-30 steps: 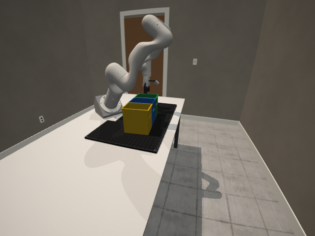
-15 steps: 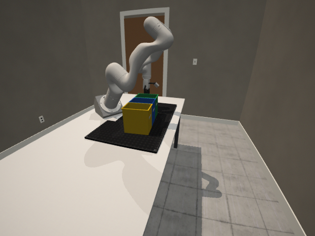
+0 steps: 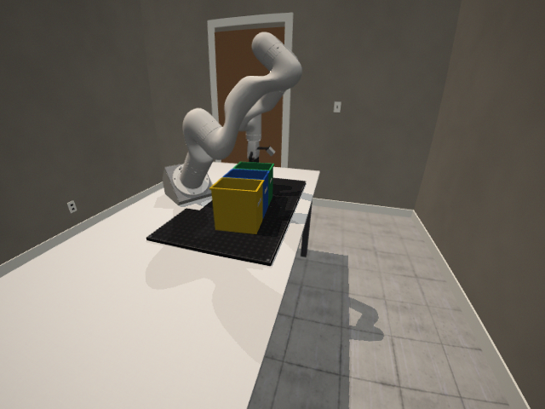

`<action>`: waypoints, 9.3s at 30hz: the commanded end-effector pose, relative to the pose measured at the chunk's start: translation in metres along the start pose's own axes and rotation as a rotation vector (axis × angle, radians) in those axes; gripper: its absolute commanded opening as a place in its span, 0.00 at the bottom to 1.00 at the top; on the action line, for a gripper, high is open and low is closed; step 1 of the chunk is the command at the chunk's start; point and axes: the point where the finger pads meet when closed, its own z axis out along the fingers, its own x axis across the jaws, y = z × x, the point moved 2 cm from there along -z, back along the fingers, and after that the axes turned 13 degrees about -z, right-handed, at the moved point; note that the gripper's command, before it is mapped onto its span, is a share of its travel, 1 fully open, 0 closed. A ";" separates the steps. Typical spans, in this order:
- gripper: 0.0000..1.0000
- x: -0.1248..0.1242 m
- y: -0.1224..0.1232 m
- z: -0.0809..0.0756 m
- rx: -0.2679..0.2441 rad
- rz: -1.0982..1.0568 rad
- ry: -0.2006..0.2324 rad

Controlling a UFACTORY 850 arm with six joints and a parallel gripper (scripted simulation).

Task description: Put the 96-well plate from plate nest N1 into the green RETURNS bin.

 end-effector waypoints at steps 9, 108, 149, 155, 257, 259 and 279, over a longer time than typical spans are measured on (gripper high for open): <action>1.00 0.000 0.000 0.016 0.001 0.001 -0.001; 1.00 0.000 0.000 0.088 0.001 0.000 -0.001; 0.00 0.000 0.000 0.087 0.001 0.000 -0.001; 0.00 0.000 0.000 0.087 0.001 0.000 -0.001; 0.00 -0.001 0.000 -0.015 0.001 0.001 -0.001; 0.00 -0.001 0.000 -0.018 0.001 0.001 -0.001; 0.00 -0.001 0.000 -0.048 0.001 0.001 -0.001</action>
